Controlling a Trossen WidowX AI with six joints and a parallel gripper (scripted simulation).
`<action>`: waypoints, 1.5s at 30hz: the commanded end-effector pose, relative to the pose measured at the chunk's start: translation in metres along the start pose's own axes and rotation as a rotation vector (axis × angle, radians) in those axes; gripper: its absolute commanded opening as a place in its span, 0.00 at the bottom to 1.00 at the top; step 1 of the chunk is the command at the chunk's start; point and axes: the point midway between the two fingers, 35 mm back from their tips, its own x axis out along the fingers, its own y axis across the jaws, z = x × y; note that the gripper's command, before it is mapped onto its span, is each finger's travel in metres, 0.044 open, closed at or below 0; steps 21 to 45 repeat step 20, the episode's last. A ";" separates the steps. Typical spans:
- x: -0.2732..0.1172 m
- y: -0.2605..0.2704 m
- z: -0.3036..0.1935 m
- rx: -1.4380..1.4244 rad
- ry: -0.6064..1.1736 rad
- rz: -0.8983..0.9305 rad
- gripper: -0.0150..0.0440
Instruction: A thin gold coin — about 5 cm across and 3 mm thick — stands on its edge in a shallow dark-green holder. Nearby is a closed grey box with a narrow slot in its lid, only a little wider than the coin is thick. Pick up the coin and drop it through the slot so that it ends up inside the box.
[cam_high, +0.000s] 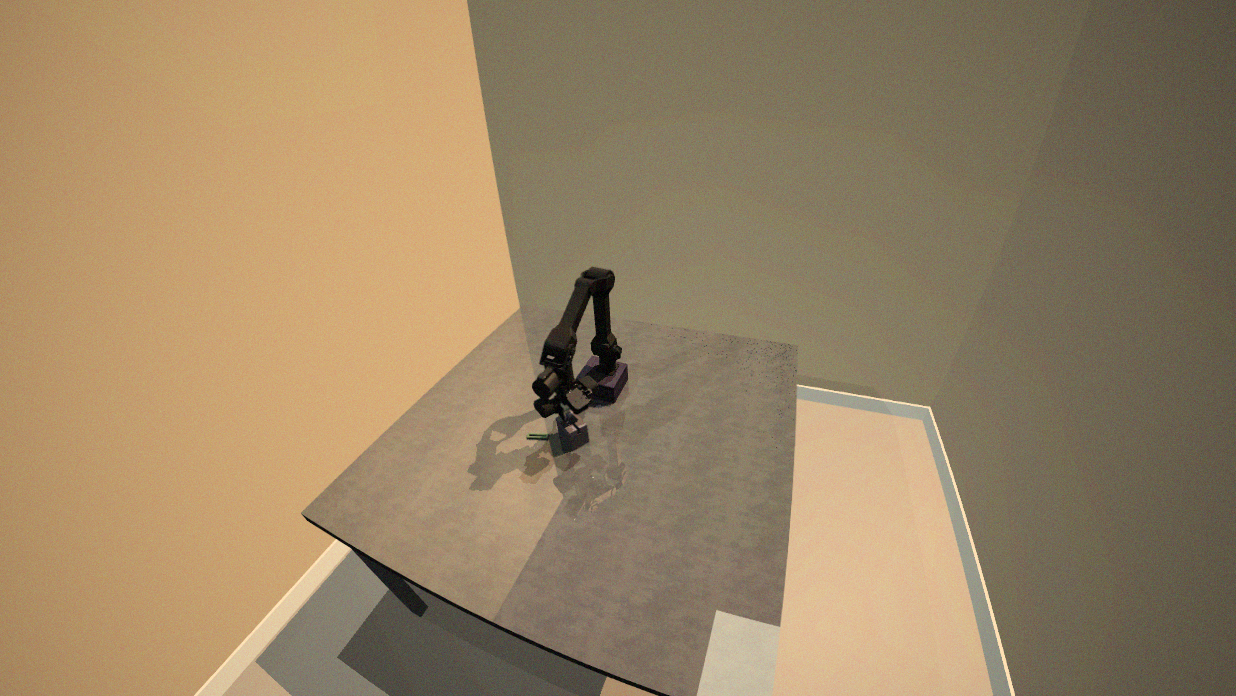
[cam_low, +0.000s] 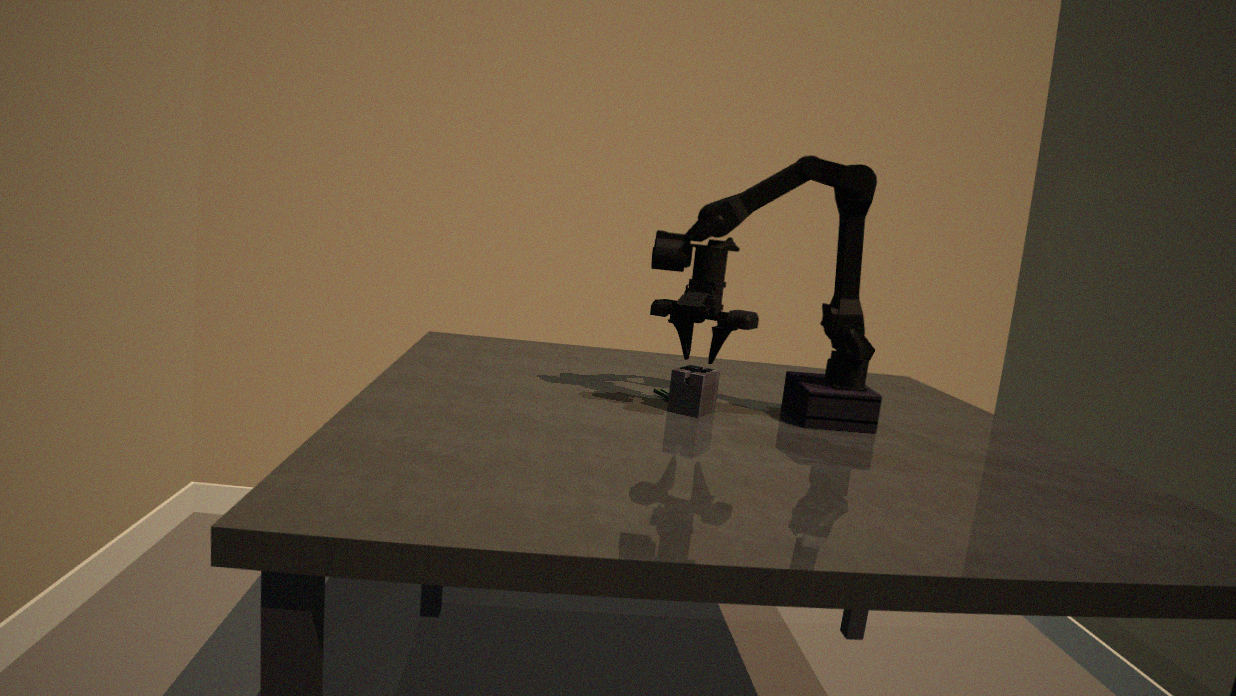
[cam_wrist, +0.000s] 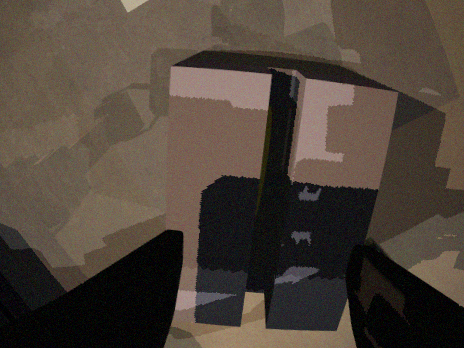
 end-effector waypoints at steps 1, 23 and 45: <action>-0.012 -0.001 0.001 -0.001 -0.003 -0.006 0.75; -0.060 0.003 -0.001 0.002 -0.001 -0.002 1.00; -0.060 0.003 -0.001 0.002 -0.001 -0.002 1.00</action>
